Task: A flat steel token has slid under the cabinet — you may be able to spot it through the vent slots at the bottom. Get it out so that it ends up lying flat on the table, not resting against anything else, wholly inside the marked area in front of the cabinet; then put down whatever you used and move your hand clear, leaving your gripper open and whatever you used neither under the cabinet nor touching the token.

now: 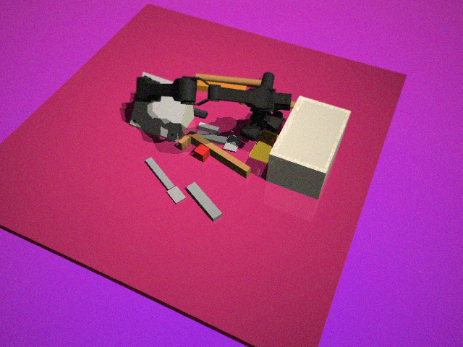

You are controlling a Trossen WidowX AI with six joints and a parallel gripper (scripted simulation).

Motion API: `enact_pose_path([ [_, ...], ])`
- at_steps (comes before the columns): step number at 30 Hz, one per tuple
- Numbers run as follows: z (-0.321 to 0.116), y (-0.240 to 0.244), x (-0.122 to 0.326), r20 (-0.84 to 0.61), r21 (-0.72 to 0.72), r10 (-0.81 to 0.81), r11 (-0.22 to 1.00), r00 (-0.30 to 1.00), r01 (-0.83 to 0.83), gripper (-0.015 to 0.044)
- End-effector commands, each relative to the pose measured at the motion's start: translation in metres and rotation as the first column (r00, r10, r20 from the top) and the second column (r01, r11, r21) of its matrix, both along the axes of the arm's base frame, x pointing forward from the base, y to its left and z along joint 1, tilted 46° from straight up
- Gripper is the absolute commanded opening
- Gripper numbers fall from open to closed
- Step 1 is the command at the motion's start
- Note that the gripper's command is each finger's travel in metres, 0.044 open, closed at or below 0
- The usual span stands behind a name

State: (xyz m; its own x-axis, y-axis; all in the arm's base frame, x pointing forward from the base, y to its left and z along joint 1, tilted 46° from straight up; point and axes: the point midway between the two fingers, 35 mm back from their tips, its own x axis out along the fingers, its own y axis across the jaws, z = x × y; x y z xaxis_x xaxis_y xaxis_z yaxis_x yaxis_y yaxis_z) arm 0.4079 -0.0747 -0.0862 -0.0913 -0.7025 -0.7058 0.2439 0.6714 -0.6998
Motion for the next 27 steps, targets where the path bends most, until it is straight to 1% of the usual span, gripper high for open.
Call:
enact_pose_path([
  [1,0.000,0.000,-0.005,0.001,-0.006,-0.004,1.000,1.000,0.004,0.0000],
  [27,-0.004,0.006,-0.028,0.000,-0.005,-0.004,1.000,1.000,0.004,0.0000],
])
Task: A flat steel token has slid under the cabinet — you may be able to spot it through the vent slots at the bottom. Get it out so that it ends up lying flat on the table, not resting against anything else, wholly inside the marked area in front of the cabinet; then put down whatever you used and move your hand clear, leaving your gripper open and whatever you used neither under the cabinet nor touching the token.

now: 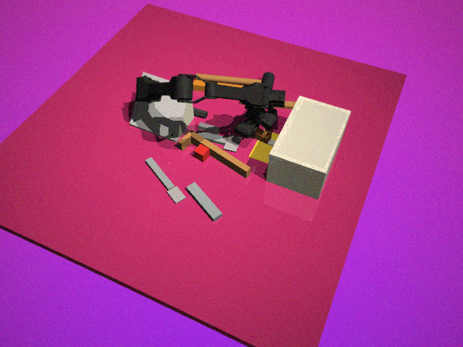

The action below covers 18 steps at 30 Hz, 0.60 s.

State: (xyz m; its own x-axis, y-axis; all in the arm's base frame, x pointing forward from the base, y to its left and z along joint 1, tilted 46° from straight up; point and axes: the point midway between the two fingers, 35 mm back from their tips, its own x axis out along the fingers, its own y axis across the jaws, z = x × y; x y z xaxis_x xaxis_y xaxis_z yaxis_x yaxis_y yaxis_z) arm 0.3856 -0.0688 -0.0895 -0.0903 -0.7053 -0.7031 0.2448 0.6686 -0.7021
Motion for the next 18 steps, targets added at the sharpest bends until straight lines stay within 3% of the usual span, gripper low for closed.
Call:
enact_pose_path([
  [1,-0.001,0.001,-0.006,-0.002,-0.001,-0.004,1.000,1.000,0.004,0.0000],
  [18,-0.004,0.005,-0.023,-0.002,-0.001,-0.004,1.000,1.000,0.004,0.0000],
])
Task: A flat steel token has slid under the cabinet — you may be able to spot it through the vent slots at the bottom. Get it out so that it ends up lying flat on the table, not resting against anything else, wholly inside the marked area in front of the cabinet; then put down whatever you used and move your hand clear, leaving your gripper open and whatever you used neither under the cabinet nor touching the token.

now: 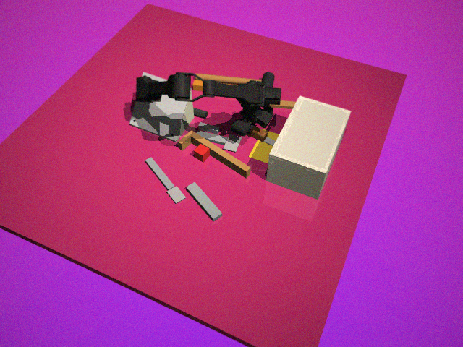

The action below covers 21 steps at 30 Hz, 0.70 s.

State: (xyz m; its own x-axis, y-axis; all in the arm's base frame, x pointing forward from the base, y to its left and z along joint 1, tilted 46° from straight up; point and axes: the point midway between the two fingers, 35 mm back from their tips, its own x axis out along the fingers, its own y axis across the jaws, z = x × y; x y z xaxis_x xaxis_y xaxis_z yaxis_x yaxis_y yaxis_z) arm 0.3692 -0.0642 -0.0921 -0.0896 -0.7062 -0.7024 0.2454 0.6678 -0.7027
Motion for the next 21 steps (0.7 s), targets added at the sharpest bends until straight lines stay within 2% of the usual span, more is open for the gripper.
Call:
enact_pose_path([
  [1,-0.001,0.001,-0.007,-0.003,0.000,-0.004,1.000,1.000,0.004,0.0000],
  [21,-0.005,0.007,-0.027,-0.004,0.001,-0.004,1.000,1.000,0.004,0.0000],
])
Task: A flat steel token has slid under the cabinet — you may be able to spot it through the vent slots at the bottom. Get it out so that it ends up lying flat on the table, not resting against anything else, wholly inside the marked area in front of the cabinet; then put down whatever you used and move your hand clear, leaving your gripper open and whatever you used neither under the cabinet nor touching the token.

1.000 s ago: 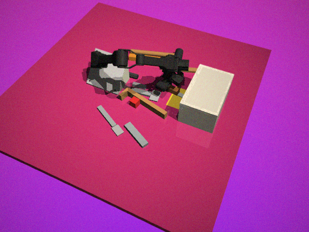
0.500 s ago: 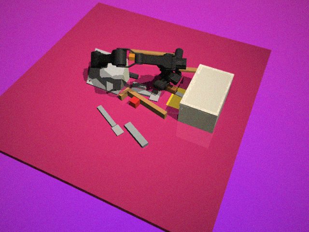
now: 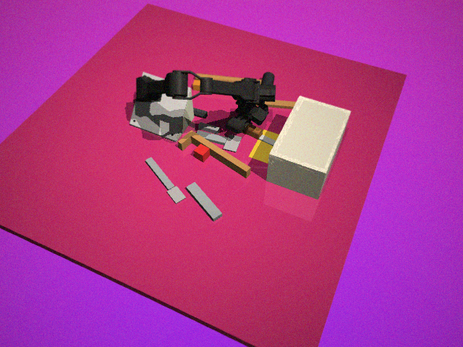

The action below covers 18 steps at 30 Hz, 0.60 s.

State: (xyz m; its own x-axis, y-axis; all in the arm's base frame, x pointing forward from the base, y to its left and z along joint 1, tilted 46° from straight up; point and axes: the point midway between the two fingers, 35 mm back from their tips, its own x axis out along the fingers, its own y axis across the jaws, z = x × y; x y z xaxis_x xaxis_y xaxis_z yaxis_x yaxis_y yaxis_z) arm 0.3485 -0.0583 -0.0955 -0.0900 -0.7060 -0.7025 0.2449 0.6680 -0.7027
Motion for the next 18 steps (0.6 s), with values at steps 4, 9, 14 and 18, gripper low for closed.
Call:
enact_pose_path([
  [4,-0.002,0.002,-0.011,-0.004,0.001,-0.004,1.000,1.000,0.004,0.0000],
  [9,-0.003,0.003,-0.016,-0.004,0.001,-0.004,1.000,1.000,0.004,0.0000],
  [14,-0.004,0.005,-0.021,-0.004,0.001,-0.004,1.000,1.000,0.004,0.0000],
  [18,-0.004,0.006,-0.026,-0.004,0.001,-0.004,1.000,1.000,0.004,0.0000],
])
